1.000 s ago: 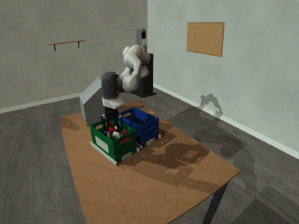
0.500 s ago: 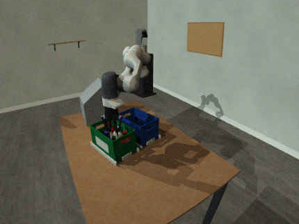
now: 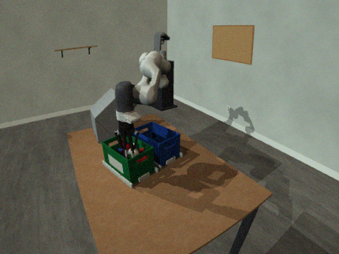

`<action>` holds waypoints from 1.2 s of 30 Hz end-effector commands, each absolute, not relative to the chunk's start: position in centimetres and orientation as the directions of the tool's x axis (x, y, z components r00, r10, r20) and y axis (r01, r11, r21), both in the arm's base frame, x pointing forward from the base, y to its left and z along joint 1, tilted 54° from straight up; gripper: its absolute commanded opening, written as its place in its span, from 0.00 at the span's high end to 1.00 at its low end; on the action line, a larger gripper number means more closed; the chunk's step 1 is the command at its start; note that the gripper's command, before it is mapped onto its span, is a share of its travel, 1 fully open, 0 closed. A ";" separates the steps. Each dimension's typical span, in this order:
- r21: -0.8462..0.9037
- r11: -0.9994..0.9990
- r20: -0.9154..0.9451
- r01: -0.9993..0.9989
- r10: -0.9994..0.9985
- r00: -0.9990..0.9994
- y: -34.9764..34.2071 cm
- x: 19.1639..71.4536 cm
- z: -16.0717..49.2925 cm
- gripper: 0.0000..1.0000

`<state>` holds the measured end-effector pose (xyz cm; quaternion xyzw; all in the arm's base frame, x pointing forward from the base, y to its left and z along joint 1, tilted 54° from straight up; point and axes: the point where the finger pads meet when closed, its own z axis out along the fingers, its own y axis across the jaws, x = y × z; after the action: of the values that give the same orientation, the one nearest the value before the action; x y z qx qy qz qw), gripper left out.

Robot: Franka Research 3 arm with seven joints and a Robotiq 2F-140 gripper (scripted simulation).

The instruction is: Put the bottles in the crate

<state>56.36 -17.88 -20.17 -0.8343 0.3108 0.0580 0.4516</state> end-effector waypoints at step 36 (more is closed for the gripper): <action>-0.719 -0.400 -0.375 -0.568 -0.465 0.802 -20.5 55.8 -18.2 1.00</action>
<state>55.87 -19.35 -18.76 -0.8335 0.3080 0.0598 0.4547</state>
